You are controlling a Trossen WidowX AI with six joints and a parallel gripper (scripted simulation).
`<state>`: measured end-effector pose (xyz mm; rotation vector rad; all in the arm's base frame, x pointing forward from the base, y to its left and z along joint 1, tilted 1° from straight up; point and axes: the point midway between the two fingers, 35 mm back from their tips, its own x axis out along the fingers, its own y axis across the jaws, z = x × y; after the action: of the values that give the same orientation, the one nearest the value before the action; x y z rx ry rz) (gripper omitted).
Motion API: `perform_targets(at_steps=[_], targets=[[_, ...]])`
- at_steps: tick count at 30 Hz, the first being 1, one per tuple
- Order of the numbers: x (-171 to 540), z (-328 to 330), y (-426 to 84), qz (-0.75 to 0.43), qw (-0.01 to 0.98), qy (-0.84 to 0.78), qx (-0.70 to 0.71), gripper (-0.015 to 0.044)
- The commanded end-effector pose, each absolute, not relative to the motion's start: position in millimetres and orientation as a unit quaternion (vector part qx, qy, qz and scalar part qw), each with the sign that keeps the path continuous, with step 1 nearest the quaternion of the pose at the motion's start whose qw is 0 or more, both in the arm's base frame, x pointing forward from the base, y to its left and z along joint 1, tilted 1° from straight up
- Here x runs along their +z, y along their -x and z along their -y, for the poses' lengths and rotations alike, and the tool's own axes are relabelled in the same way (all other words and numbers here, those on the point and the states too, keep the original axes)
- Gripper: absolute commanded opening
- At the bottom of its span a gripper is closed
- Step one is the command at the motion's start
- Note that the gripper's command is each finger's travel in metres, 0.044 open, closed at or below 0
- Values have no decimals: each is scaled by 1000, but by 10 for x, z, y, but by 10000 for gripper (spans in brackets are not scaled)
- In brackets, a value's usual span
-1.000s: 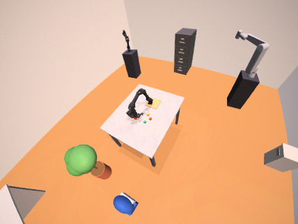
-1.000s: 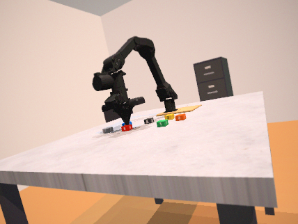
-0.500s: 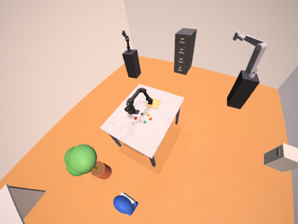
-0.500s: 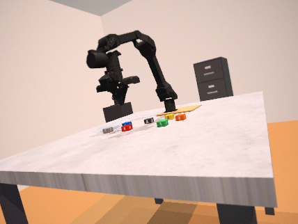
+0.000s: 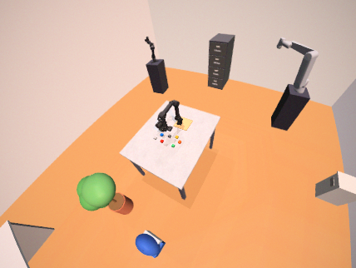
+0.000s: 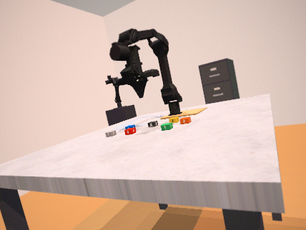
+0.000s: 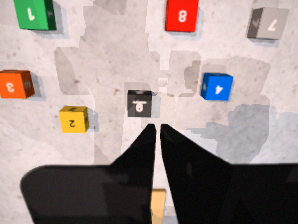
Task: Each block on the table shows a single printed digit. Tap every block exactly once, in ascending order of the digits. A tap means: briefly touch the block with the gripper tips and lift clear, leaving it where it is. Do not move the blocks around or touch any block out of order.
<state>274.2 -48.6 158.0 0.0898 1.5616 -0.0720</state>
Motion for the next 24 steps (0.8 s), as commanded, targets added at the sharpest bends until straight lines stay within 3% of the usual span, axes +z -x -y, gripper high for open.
perform_targets(at_steps=[1, 6, 13, 24], targets=[[1533, 361, -2461, -704, 708, -43, -35, 20], [1511, 362, -2465, -704, 708, -43, -35, 20], [744, 352, -2468, -704, 708, -43, -34, 20], [635, 351, -2469, -704, 708, -43, -34, 20]])
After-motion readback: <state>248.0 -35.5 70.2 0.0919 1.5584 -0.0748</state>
